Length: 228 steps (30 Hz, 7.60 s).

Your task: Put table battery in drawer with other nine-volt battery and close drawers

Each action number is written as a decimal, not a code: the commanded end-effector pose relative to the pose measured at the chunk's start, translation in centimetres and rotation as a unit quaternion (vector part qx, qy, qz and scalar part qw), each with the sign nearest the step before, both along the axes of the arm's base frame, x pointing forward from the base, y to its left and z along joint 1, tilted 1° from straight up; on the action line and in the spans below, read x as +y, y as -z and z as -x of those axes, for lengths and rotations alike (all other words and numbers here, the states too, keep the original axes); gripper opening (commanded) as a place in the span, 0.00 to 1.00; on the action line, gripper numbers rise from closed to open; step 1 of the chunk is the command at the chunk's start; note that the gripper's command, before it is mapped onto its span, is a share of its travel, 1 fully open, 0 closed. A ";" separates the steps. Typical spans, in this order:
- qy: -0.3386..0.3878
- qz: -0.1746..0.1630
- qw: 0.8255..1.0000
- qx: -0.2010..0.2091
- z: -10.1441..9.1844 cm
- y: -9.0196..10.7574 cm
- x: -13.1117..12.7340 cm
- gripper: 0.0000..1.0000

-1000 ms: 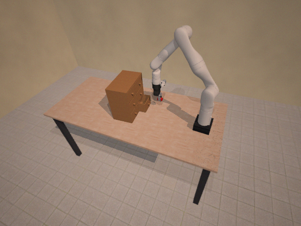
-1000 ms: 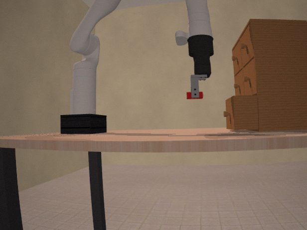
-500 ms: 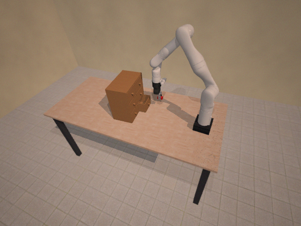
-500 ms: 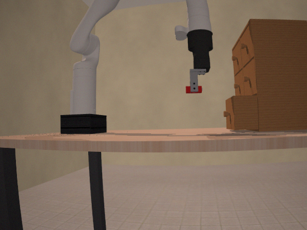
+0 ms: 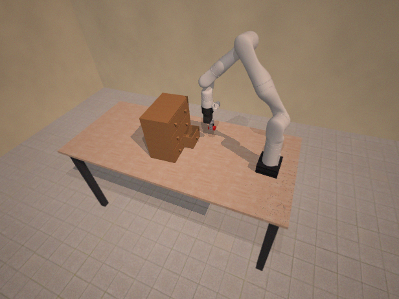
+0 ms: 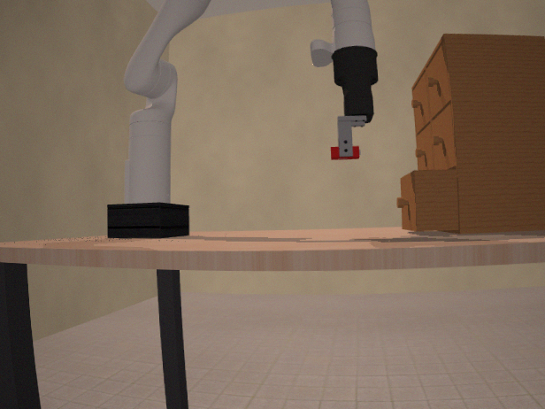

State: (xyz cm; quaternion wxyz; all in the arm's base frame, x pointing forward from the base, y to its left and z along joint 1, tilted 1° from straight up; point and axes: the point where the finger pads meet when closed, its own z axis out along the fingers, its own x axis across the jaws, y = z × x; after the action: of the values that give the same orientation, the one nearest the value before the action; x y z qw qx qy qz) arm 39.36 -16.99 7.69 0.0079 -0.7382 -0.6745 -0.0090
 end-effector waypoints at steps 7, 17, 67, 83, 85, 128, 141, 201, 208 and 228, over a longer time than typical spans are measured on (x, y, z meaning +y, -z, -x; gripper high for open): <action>0.000 0.001 1.000 -0.006 -0.1 -0.1 0.0 0.51; 0.001 0.003 0.999 -0.044 0.0 0.0 0.0 0.51; 0.005 0.029 0.918 -0.396 0.5 0.4 0.0 0.51; 0.007 0.031 0.908 -0.418 0.5 0.2 -0.2 0.51; 0.007 0.031 0.908 -0.418 0.5 0.2 -0.2 0.51; 0.010 0.039 0.906 -0.422 -1.6 0.2 -0.3 0.51; 0.010 0.039 0.906 -0.422 -4.5 0.2 -0.5 0.51; 0.010 0.039 0.906 -0.422 -13.5 0.2 -1.2 0.51; 0.010 0.039 0.906 -0.422 -13.5 0.2 -1.2 0.51; 0.010 0.039 0.906 -0.422 -13.5 0.2 -1.2 0.51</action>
State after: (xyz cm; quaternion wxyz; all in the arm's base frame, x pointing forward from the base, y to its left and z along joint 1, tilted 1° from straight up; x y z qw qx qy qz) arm 52.84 -18.22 7.42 -0.3049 -0.6724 -0.6074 -0.2933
